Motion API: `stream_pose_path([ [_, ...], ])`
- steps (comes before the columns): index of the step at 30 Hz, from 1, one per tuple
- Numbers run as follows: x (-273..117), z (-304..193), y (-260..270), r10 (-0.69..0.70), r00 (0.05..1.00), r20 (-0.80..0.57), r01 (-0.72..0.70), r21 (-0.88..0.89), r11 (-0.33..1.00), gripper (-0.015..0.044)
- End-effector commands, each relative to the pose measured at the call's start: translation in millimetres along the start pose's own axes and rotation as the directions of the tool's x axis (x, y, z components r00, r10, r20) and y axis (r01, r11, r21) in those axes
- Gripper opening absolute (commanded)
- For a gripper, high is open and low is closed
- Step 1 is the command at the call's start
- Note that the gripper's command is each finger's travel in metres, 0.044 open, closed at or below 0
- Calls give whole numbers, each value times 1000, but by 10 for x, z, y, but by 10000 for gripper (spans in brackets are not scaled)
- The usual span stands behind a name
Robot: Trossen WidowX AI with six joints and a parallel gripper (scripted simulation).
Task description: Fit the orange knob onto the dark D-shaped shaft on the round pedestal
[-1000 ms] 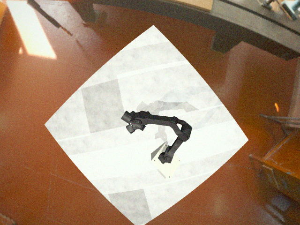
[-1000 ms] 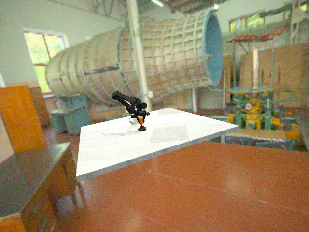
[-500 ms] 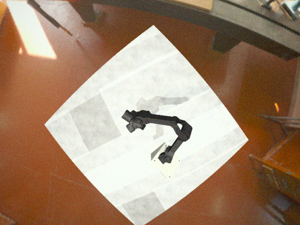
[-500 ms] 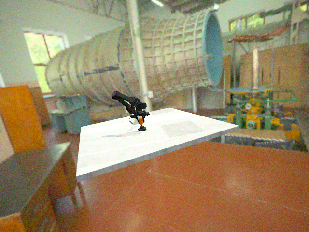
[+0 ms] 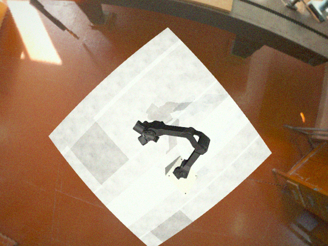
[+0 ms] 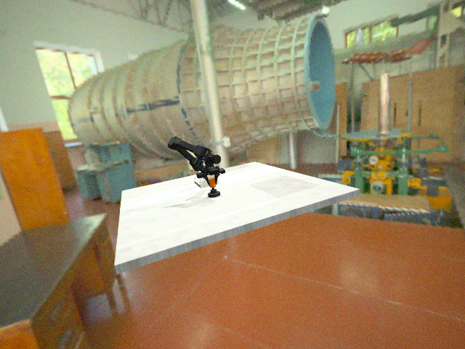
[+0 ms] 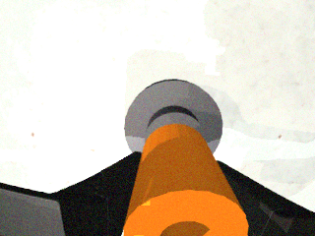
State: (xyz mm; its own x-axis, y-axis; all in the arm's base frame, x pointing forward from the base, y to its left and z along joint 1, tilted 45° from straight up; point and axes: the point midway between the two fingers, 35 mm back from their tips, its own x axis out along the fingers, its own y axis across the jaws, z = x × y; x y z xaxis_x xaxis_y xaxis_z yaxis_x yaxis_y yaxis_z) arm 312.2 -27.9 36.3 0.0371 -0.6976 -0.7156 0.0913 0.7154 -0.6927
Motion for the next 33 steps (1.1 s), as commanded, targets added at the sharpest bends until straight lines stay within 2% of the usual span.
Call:
stream_pose_path([
  [1,-21,13,10,-1,1000,5,1,1,1000,0],
  [33,-31,-1,-9,-1,1000,4,1,1,1000,0],
])
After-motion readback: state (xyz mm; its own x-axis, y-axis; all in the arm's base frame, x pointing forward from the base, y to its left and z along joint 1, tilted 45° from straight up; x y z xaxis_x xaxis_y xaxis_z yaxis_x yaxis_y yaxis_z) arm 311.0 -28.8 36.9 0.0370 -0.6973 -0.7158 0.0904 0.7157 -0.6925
